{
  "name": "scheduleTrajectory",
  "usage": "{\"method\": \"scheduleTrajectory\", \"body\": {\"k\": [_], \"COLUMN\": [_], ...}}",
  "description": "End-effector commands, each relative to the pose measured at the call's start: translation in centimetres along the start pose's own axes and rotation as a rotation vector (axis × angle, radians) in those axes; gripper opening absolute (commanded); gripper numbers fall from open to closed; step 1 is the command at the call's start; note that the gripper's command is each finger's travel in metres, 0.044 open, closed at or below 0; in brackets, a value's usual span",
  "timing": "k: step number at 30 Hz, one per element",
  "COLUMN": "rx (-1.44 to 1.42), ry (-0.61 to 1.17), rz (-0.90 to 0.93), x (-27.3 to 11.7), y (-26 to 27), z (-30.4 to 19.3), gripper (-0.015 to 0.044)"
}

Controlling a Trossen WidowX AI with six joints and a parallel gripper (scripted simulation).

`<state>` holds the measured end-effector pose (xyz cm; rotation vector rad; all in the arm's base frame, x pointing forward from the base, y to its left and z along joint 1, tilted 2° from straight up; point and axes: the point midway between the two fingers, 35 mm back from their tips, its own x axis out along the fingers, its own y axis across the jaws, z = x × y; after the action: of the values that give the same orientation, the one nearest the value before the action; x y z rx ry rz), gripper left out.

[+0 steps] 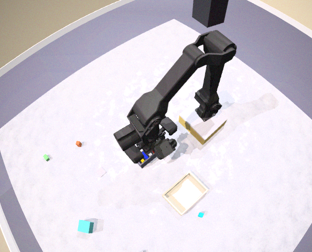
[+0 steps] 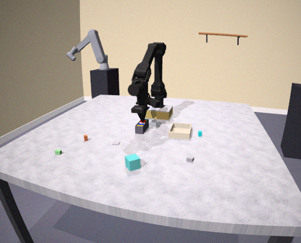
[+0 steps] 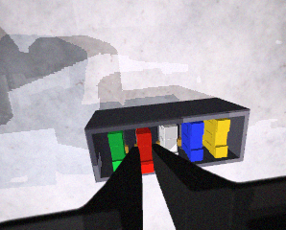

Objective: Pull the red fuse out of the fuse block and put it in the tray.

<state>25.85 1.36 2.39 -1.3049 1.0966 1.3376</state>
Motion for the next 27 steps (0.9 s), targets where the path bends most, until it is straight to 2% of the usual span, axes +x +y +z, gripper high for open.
{"method": "scheduleTrajectory", "body": {"k": [1, 27], "rx": [0.0, 0.0], "ry": [-0.001, -0.002], "rz": [-0.001, -0.002], "x": [-0.3, -1.6], "y": [-0.1, -0.1], "z": [0.0, 0.0], "gripper": [0.0, 0.0]}}
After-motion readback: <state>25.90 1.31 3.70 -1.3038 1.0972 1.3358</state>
